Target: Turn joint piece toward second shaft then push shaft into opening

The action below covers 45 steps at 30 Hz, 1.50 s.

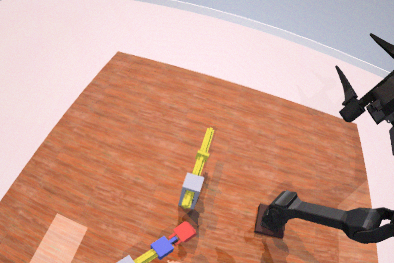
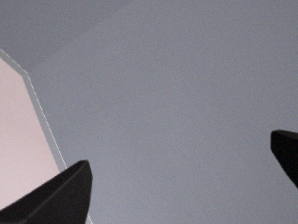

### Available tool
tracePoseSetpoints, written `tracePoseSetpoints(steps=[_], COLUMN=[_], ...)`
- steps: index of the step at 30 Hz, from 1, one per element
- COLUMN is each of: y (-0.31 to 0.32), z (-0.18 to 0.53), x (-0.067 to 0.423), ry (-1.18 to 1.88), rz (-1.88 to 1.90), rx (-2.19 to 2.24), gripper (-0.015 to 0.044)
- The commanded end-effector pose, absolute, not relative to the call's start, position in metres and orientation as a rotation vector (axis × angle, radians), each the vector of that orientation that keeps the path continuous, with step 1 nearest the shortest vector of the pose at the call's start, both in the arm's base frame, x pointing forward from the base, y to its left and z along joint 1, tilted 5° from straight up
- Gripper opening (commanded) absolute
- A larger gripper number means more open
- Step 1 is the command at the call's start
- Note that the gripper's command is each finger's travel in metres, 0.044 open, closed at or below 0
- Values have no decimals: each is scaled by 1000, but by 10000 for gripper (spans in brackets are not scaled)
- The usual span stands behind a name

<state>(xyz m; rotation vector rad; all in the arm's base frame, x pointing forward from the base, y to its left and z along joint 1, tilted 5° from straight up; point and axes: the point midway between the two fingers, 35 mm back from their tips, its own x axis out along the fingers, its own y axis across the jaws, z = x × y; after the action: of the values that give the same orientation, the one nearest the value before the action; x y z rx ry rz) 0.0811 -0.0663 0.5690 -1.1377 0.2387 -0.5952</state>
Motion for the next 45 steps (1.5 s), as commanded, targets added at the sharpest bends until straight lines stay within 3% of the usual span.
tracePoseSetpoints(steps=[1,18,45], y=[-67,-40,57], z=[549,461,314], x=[112,208,253], ry=[261,450,1001], rz=[-473,-59,259], rx=[-1037,-702,-173], gripper=[440,440,440])
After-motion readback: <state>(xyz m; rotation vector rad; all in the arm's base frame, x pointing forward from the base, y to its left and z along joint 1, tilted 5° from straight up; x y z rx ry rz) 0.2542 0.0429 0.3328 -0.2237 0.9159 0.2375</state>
